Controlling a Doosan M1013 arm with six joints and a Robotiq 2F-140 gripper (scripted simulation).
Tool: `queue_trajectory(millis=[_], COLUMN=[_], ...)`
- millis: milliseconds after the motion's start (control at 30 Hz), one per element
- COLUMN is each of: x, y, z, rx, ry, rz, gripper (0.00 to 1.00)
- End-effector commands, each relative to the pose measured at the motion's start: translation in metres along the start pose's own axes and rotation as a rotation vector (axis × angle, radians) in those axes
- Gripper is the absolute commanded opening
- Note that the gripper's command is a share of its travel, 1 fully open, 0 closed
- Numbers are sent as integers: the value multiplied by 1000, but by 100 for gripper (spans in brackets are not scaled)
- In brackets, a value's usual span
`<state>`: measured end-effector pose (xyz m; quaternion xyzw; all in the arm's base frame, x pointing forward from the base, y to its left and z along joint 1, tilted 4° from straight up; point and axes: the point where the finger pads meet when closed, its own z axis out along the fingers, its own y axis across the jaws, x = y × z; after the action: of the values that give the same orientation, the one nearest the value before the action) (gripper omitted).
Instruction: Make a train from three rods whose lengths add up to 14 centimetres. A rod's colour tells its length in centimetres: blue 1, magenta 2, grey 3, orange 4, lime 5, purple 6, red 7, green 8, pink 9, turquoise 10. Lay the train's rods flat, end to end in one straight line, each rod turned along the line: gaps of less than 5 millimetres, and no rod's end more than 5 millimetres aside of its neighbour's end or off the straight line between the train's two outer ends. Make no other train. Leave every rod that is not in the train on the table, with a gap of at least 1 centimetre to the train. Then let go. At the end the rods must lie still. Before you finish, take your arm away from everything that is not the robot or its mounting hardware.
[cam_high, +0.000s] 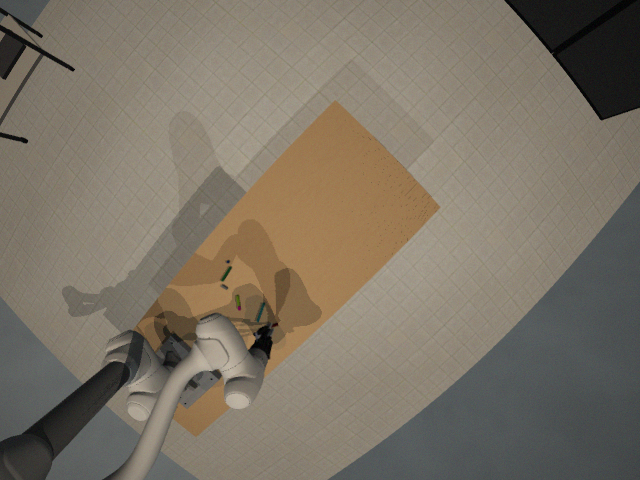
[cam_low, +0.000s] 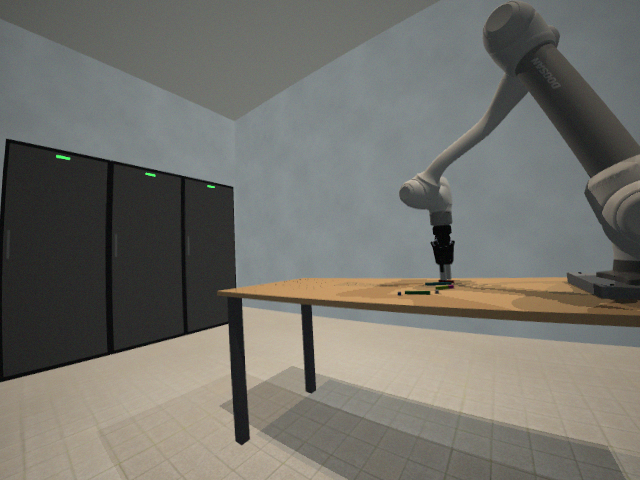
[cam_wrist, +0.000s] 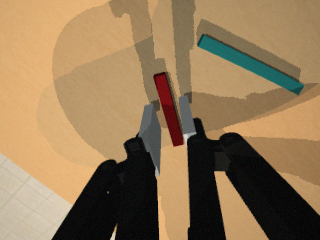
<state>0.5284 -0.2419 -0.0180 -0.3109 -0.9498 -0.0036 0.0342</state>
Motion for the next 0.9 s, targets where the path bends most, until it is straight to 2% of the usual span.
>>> queue_trajectory(millis=[0,267,867], x=[0,0,0], y=[0,0,0], z=[2,9,10], rx=[0,0,0], ry=[0,0,0], rz=[0,0,0], gripper=[15,15,15])
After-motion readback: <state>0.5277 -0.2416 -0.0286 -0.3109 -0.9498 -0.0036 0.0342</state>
